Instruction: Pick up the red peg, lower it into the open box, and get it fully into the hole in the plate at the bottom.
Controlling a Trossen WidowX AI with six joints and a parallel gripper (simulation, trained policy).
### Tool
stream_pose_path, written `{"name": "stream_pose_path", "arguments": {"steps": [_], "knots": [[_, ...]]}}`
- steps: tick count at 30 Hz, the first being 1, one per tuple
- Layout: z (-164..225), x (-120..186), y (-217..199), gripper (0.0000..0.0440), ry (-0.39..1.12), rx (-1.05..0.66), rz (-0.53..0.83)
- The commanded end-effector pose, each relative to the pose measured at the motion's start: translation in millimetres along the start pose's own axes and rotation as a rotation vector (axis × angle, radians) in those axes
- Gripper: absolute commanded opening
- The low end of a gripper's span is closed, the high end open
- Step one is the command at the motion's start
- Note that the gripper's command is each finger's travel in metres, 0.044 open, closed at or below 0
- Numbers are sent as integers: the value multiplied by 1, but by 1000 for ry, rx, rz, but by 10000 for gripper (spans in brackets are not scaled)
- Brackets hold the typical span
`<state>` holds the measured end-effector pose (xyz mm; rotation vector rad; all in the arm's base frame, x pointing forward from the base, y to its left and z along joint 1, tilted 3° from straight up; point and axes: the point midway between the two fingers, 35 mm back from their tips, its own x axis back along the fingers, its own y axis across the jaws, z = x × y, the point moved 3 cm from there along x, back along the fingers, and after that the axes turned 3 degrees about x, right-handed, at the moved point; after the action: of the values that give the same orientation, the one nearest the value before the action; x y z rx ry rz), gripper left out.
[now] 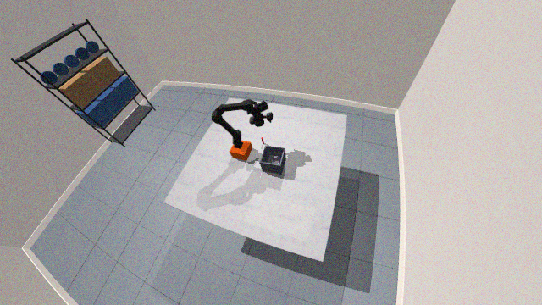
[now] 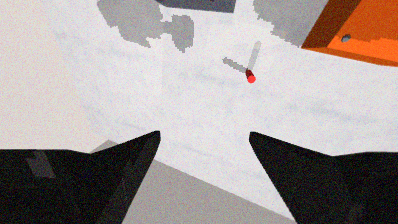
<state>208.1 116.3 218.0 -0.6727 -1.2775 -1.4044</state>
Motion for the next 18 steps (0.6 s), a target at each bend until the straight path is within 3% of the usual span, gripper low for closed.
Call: {"name": "stream_pose_path", "arguments": {"steps": [1,18], "knots": [[2,-10,-11,436,-17,-38,78],[0,-51,-49,435,-147,-48,345]]}}
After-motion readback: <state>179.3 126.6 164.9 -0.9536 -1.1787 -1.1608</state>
